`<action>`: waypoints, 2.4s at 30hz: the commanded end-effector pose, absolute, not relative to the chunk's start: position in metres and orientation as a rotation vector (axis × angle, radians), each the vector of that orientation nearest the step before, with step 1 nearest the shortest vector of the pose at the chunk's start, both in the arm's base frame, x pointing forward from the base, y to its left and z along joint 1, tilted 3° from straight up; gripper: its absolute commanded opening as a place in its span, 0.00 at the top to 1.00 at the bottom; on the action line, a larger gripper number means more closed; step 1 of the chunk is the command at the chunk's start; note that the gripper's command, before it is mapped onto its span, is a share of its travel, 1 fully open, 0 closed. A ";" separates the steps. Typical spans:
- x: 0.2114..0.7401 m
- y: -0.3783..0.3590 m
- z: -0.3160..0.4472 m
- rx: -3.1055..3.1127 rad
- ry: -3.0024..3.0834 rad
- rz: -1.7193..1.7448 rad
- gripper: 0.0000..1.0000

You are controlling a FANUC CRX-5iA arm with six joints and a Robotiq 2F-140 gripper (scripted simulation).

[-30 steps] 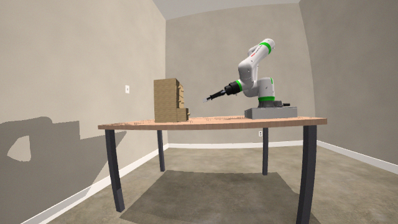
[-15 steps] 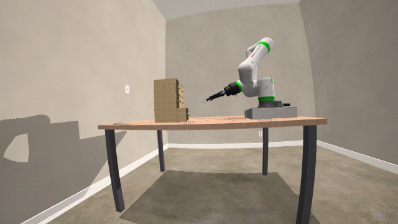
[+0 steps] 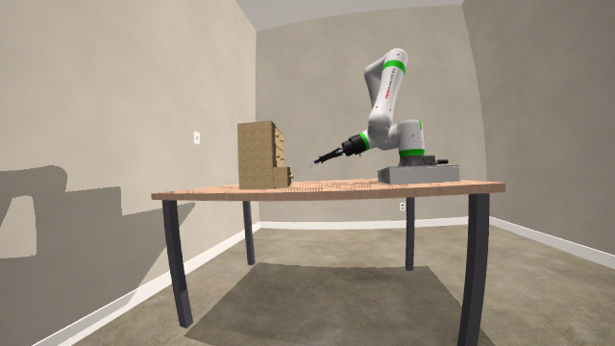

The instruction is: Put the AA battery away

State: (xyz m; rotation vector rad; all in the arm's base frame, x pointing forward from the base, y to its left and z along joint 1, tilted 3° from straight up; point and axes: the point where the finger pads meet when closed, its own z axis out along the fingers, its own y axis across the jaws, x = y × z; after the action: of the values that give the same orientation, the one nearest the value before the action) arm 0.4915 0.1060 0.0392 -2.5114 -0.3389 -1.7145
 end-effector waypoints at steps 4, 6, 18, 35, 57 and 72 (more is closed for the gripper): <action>0.511 0.111 0.010 -2.505 -0.338 -1.716 1.00; 0.516 0.112 0.002 -2.505 -0.338 -1.716 1.00; 0.527 0.114 -0.015 -2.505 -0.338 -1.716 1.00; 0.527 0.114 -0.015 -2.505 -0.338 -1.716 1.00; 0.529 0.114 -0.015 -2.505 -0.338 -1.716 1.00; 0.541 0.117 -0.015 -2.505 -0.338 -1.716 1.00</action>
State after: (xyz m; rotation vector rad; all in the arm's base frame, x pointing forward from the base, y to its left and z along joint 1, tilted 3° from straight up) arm 0.5392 0.1163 -0.0151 -2.5055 -0.3378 -1.7161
